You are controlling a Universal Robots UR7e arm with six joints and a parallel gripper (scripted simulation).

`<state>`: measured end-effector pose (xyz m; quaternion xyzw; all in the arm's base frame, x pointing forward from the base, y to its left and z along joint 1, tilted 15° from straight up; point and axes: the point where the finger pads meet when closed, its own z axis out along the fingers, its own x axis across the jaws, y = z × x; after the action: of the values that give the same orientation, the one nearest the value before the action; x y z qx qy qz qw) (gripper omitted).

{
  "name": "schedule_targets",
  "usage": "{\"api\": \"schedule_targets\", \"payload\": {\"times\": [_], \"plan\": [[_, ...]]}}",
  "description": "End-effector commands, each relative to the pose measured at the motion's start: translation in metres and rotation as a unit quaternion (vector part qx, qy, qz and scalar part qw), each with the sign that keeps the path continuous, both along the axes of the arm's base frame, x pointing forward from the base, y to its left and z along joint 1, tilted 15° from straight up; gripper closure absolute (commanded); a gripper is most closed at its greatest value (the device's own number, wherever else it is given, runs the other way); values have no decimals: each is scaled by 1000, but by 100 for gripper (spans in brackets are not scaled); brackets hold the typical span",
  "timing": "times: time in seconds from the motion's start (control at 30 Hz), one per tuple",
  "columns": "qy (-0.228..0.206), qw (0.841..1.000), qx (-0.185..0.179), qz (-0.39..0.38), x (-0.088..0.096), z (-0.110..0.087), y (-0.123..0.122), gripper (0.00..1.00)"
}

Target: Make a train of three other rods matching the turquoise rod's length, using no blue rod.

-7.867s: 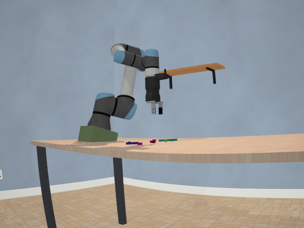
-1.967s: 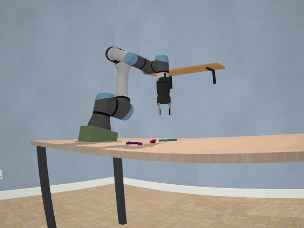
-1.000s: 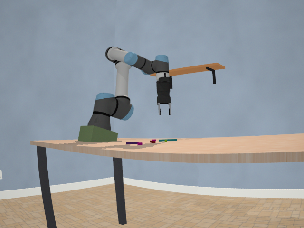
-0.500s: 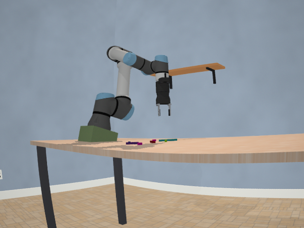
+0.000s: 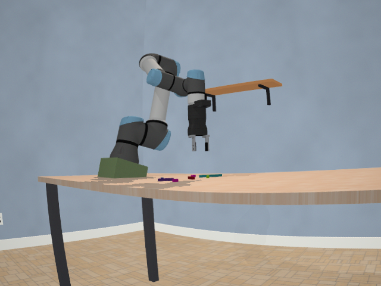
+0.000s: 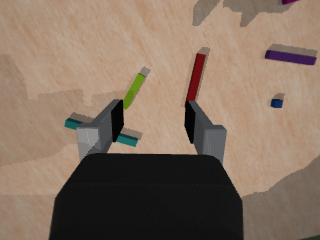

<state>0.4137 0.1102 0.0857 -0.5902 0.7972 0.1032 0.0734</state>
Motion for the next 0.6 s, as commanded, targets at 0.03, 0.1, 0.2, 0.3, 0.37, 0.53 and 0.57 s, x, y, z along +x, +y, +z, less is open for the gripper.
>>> {"api": "schedule_targets", "payload": {"times": [0.03, 0.1, 0.2, 0.3, 0.37, 0.53, 0.57], "plan": [[-18, 997, 0, 71, 15, -26, -39, 0], [-24, 995, 1, 95, 18, -35, -53, 0], [-33, 991, 1, 129, 21, -48, -71, 0], [-36, 990, 2, 140, 22, -52, -77, 0], [-41, 986, 2, 159, 23, -59, -88, 0], [-51, 979, 4, 196, 23, -73, -108, 0], [-52, 978, 4, 201, 23, -75, -111, 0]]}}
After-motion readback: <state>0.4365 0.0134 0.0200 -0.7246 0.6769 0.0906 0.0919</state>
